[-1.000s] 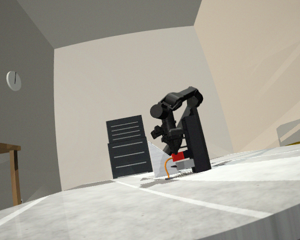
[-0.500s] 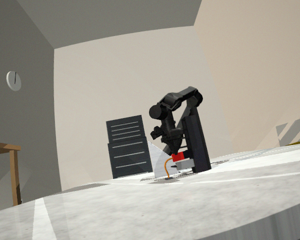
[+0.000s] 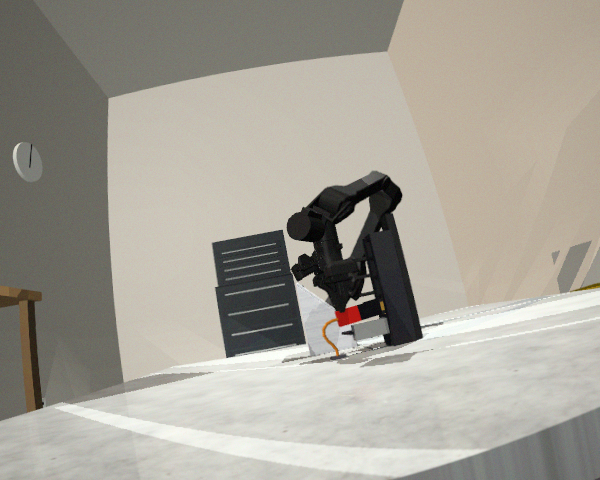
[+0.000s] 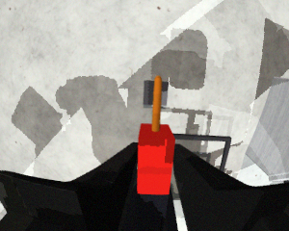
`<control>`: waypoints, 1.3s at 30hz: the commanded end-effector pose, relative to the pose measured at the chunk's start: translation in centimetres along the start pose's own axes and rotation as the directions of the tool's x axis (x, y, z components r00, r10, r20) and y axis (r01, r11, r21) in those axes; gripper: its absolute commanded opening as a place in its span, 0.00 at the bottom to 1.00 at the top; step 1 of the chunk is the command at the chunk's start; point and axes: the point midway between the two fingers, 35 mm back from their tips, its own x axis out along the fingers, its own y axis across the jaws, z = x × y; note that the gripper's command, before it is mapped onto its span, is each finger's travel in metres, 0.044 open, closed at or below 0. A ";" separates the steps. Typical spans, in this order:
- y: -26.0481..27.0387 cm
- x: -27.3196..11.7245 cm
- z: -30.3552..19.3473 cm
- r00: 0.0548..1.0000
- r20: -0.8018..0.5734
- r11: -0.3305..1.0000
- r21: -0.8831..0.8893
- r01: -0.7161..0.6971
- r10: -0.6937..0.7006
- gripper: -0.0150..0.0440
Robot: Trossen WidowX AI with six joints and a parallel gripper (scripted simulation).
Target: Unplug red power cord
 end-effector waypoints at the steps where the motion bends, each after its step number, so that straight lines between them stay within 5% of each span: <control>1: 0.2 -0.6 1.4 1.000 0.011 1.000 0.011 -0.013 0.013 0.25; 19: 0.1 -0.8 2.8 1.000 0.007 1.000 0.015 -0.012 0.011 1.00; 24: -0.1 -1.6 6.9 1.000 0.008 1.000 0.014 -0.012 0.012 1.00; 39: -0.1 -1.6 6.9 1.000 0.008 1.000 0.014 -0.012 0.012 1.00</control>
